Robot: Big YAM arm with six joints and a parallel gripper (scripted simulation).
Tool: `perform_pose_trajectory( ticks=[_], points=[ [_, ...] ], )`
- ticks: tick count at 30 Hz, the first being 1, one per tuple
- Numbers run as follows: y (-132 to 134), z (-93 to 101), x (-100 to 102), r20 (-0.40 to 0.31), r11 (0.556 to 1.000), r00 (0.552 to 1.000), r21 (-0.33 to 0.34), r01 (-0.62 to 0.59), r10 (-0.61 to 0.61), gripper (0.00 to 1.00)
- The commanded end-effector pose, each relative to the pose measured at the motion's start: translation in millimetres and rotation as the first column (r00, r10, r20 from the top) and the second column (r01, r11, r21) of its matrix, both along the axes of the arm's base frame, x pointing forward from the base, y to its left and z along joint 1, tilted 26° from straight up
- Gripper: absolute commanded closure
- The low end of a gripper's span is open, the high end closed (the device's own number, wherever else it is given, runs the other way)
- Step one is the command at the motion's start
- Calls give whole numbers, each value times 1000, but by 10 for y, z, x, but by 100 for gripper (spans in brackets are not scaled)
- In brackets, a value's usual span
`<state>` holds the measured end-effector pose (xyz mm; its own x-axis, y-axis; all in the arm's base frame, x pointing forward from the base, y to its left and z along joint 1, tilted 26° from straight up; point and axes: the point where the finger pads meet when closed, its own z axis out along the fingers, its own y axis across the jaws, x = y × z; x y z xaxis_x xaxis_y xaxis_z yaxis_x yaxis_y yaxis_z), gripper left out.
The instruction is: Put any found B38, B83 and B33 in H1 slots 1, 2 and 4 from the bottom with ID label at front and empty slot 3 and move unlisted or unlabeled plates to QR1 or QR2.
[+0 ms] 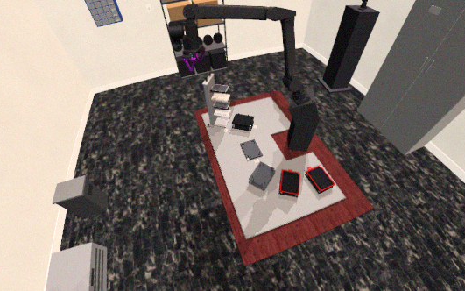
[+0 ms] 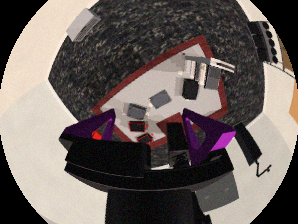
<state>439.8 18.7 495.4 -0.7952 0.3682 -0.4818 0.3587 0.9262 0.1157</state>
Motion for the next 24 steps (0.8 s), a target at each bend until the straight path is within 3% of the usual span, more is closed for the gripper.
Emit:
perform_pose_trajectory(
  ticks=[1,2,3,6,24],
  points=[
    [1,54,-23,13,1000,1000,1,-1,1,0],
    [1,54,-23,13,1000,1000,1,-1,1,0],
    [23,172,-81,61,999,997,-18,-37,38,100],
    [84,-82,130,20,998,999,-24,-50,51,100],
    [153,-536,400,3,993,995,-57,-99,99,100]
  ],
)
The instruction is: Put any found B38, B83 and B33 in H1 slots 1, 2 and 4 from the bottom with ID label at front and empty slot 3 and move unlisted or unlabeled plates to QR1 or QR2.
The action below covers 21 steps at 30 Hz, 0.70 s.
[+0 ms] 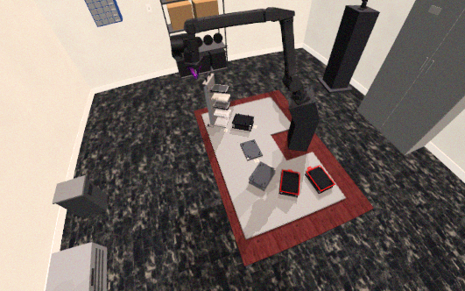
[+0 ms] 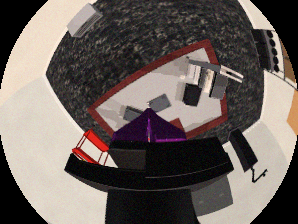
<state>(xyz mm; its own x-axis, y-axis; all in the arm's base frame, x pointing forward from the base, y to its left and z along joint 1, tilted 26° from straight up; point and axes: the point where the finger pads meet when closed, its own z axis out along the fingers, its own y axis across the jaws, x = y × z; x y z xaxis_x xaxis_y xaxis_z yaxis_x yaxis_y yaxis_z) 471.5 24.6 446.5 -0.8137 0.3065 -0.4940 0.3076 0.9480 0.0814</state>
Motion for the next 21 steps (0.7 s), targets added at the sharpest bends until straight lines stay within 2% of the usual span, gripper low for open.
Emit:
perform_pose_trajectory(
  ticks=[1,10,12,14,21],
  points=[
    [99,-76,97,4,998,999,-24,-51,51,100],
    [138,-349,220,5,999,999,-19,-44,44,100],
    [138,-349,220,5,999,999,-19,-44,44,100],
    [144,-411,242,-5,996,997,-42,-78,78,100],
    [173,-631,318,-5,996,997,-40,-76,76,100]
  ],
)
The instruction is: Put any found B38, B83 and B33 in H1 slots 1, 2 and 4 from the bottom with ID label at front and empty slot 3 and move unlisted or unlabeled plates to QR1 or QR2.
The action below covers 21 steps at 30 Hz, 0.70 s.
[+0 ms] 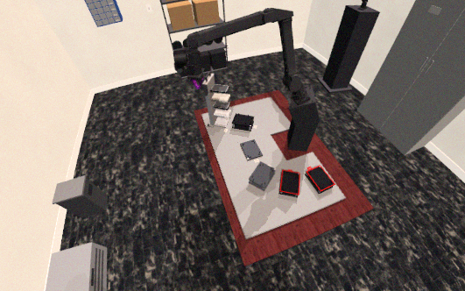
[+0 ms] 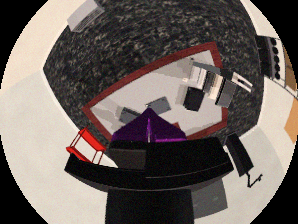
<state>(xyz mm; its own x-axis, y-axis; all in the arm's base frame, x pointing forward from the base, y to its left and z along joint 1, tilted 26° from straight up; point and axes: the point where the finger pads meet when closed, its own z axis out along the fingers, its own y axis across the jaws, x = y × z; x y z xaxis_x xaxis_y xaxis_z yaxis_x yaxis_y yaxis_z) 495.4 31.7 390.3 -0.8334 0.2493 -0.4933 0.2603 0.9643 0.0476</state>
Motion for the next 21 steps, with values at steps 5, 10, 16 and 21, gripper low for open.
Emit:
perform_pose_trajectory(
  ticks=[5,10,16,21],
  points=[
    [120,-229,127,-2,998,998,-29,-56,56,100],
    [132,-326,151,-2,998,998,-28,-56,56,100],
    [155,-520,199,-1,999,999,-22,-46,46,100],
    [172,-686,223,-11,995,996,-45,-84,84,100]
  ],
)
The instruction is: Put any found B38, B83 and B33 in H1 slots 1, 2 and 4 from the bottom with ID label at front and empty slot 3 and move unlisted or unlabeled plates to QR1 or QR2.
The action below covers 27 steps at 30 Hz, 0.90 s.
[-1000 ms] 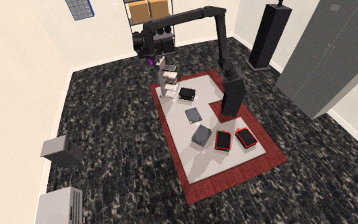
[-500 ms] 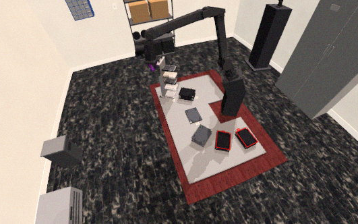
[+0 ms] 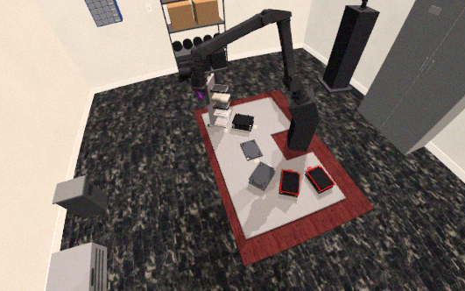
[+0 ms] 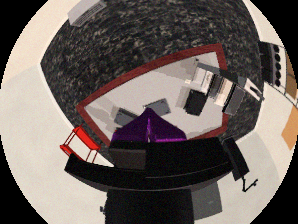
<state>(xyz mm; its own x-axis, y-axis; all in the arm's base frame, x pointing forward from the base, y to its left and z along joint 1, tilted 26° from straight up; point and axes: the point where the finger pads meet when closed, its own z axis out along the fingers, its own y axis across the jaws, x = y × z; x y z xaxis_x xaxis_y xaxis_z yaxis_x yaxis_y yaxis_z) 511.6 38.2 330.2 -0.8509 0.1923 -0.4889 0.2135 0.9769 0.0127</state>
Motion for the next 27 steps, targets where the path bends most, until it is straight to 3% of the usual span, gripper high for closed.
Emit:
perform_pose_trajectory(
  ticks=[1,27],
  points=[
    [110,-117,67,4,999,999,-13,-36,36,100],
    [175,-853,106,-16,995,996,-48,-91,91,100]
  ],
)
